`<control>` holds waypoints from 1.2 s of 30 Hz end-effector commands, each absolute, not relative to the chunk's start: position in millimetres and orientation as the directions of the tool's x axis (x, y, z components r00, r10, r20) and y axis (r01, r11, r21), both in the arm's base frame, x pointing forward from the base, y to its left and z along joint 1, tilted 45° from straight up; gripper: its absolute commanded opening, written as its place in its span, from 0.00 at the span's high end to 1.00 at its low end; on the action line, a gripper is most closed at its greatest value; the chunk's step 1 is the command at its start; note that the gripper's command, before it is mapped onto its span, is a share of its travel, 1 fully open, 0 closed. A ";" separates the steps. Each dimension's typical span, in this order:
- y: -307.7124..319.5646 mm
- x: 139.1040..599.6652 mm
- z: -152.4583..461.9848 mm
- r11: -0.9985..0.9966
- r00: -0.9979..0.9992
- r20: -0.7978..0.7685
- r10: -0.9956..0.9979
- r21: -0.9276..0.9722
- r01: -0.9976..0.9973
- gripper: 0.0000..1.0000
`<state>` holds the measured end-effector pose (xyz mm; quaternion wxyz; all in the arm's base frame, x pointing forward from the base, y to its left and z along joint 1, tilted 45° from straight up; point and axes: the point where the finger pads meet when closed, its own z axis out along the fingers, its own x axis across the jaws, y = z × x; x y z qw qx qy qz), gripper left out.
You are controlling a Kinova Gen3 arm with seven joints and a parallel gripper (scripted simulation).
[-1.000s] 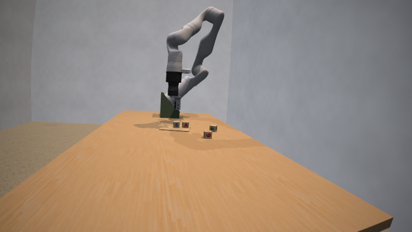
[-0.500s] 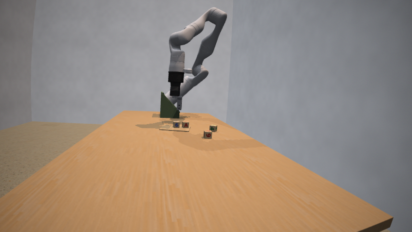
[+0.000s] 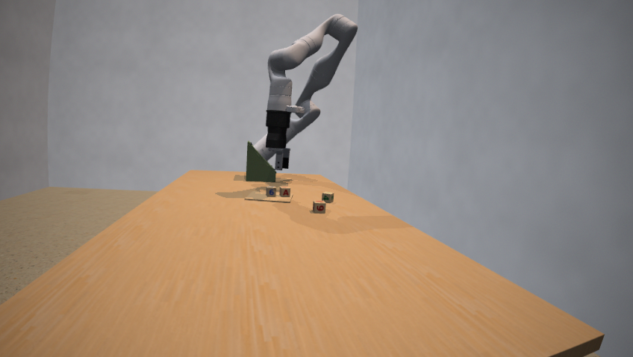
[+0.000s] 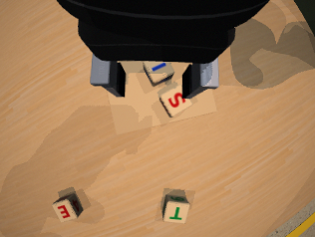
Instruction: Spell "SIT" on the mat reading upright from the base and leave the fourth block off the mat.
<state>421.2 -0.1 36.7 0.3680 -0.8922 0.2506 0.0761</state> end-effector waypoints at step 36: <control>56.8 459.0 92.6 0.005 0.035 -0.687 -0.726 -0.057 -0.998 0.00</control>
